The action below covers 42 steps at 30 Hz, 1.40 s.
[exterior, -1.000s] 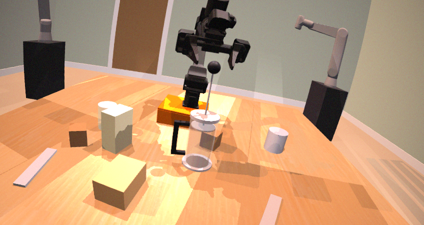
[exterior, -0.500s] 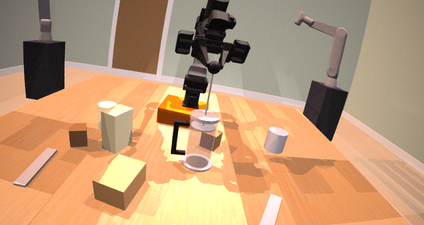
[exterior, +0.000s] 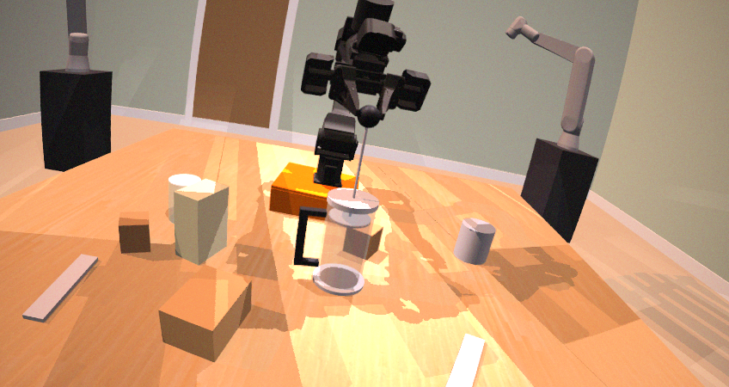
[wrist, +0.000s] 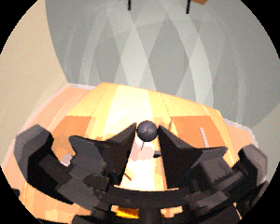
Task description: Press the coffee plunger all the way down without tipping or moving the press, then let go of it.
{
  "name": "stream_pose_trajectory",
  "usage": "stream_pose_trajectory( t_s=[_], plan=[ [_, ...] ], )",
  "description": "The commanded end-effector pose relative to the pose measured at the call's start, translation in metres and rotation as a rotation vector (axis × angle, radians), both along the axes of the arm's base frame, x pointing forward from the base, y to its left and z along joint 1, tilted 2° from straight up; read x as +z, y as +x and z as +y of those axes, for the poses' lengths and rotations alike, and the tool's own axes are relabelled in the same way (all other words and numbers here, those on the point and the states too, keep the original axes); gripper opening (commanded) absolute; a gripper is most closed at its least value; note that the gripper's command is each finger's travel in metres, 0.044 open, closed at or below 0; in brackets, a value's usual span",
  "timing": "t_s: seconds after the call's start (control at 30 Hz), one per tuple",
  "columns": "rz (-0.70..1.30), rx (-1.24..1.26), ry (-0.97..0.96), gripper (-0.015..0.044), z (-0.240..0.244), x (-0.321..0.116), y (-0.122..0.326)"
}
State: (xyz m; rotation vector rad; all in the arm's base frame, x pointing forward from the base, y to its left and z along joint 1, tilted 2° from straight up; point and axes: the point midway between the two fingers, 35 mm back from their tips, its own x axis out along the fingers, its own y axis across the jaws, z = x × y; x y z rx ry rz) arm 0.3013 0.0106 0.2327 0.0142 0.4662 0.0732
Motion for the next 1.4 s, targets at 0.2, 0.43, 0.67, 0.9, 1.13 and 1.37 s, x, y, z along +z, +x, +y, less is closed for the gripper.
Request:
stream_pose_trajectory(
  t_s=[0.2,0.43,0.67,0.9,1.13,1.37],
  plan=[
    [0.029,-0.003,0.004,0.0122,0.001,-0.027,0.003],
    [0.029,-0.003,0.004,0.0122,0.001,-0.038,0.005],
    [0.029,-0.004,0.004,0.0122,0.002,-0.049,0.007],
    [0.029,-0.004,0.004,0.0122,0.002,-0.061,0.008],
    [0.029,-0.004,0.004,0.0122,0.003,-0.072,0.01],
    [0.028,-0.004,0.004,0.0122,0.004,-0.083,0.013]
  ],
)
